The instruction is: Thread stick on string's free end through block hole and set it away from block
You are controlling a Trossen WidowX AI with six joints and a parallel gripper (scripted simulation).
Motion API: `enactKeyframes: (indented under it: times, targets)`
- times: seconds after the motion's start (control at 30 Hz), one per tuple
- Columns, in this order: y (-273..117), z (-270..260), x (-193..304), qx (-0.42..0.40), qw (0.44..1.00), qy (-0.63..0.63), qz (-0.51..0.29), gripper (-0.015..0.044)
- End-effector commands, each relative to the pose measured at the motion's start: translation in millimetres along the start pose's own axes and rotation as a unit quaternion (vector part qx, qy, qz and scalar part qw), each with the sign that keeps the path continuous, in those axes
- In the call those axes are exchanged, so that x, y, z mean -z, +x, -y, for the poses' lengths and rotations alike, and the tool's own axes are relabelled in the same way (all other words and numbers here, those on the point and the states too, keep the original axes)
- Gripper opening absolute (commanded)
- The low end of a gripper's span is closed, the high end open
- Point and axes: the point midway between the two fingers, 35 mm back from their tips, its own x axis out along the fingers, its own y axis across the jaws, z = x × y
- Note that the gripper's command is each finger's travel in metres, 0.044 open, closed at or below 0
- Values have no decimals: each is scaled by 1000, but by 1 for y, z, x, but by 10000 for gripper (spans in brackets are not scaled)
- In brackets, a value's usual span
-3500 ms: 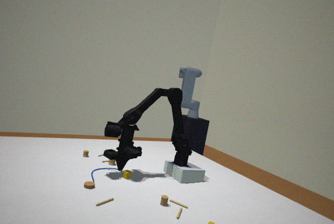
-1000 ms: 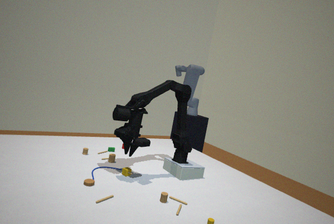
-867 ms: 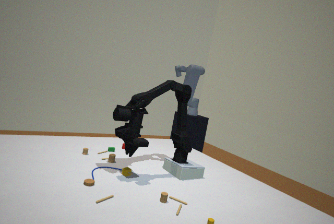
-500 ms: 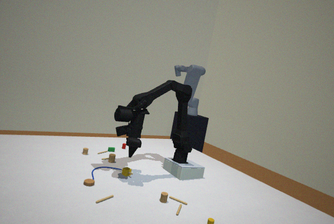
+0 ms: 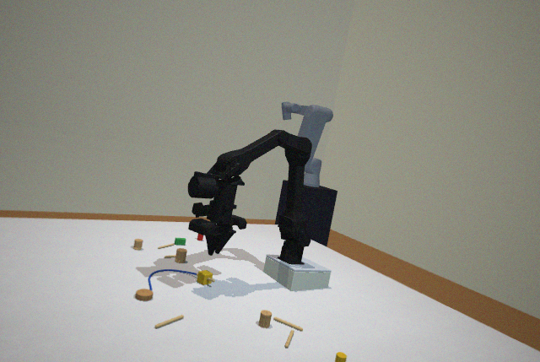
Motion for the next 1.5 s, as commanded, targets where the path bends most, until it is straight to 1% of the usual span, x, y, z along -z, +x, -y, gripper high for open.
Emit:
enactKeyframes:
  times: [0.0,0.4,1.47]
  targets:
    - [0,0,8,1,996,94,-9,122]
    - [3,-1,8,1,996,94,-9,122]
    - [55,-3,8,1,996,94,-9,122]
